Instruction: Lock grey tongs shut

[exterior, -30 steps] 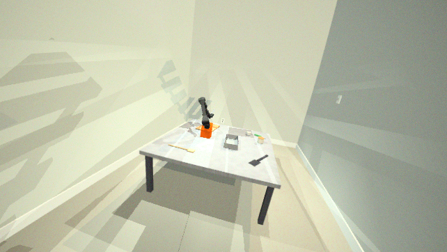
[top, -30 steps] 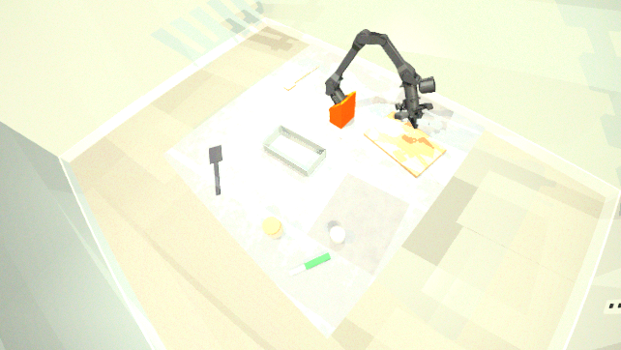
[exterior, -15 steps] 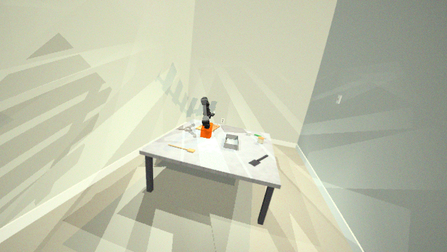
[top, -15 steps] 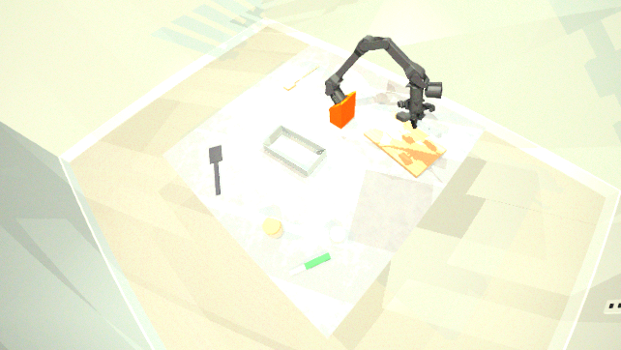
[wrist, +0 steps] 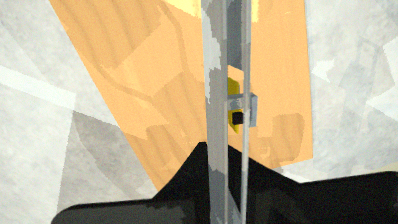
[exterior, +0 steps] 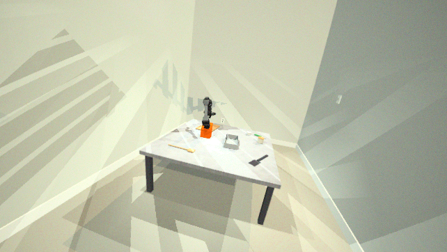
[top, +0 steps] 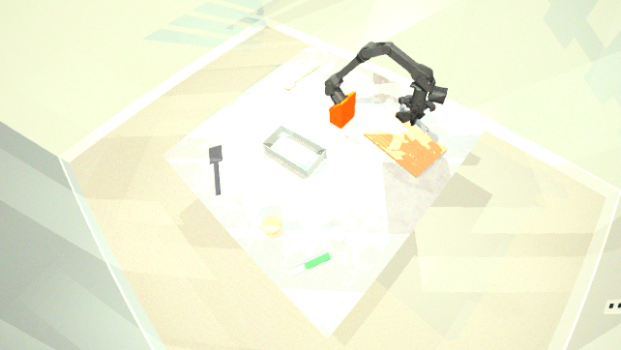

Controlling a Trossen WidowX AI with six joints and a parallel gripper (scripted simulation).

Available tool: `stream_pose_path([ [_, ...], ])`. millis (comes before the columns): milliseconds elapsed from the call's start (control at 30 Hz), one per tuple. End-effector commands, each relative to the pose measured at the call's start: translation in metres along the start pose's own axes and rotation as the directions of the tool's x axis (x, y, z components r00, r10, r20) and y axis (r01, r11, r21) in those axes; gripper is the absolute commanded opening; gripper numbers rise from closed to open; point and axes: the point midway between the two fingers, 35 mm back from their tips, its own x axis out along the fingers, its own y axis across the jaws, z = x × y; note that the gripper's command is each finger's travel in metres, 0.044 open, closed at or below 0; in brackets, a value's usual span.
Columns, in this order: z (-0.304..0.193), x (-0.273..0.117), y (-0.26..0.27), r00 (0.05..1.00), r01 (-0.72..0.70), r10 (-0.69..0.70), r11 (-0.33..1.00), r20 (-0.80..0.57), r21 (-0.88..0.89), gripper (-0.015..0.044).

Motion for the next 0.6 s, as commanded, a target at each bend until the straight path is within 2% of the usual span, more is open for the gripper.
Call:
stream_pose_path([
  [0,0.0009,-0.0071,0.0028,0.997,0.023,-0.023,1.000,0.070,0.003,-0.0150],
  [167,0.0038,-0.0137,0.0058,0.989,0.044,-0.045,0.999,0.144,0.010,-0.0150],
  [567,0.0039,-0.0124,0.0057,0.988,0.045,-0.046,0.999,0.145,0.011,-0.0150],
])
